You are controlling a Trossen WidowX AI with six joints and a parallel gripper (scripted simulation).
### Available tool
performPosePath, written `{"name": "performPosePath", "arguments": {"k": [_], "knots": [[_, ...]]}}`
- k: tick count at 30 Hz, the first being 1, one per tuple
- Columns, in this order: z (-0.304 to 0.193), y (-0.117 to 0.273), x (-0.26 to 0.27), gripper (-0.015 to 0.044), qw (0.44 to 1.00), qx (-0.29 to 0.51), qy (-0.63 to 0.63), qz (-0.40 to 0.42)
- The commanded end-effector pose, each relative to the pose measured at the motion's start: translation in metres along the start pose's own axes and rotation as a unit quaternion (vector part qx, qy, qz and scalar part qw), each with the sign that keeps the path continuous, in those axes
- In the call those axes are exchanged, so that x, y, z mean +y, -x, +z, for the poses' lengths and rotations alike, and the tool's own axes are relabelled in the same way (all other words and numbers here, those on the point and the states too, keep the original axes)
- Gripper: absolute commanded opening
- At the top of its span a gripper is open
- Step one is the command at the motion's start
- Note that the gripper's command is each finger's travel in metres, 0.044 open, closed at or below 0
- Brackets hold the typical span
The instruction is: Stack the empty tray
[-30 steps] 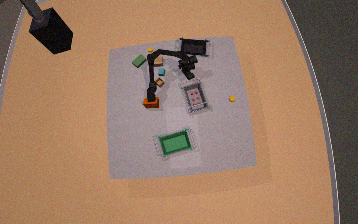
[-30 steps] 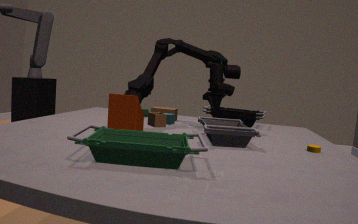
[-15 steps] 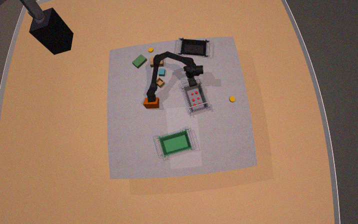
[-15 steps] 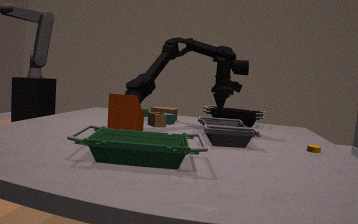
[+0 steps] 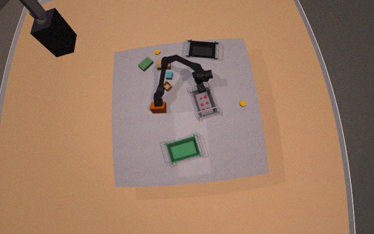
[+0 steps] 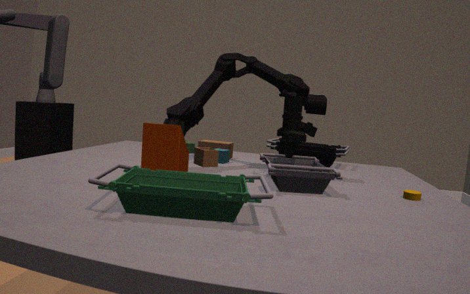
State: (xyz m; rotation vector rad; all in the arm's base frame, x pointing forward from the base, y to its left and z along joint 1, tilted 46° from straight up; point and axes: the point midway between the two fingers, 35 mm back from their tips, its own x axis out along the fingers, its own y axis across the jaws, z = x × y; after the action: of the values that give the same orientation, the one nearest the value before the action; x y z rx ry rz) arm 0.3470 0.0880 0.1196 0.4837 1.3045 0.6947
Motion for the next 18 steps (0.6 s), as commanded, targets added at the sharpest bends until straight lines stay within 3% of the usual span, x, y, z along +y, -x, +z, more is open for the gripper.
{"name": "performPosePath", "arguments": {"k": [1, 18], "knots": [[-0.002, -0.008, -0.001, 0.0087, 1.0, 0.0, -0.005, 0.002], [-0.002, 0.025, -0.029, 0.0087, 1.0, 0.0, -0.005, 0.001]]}}
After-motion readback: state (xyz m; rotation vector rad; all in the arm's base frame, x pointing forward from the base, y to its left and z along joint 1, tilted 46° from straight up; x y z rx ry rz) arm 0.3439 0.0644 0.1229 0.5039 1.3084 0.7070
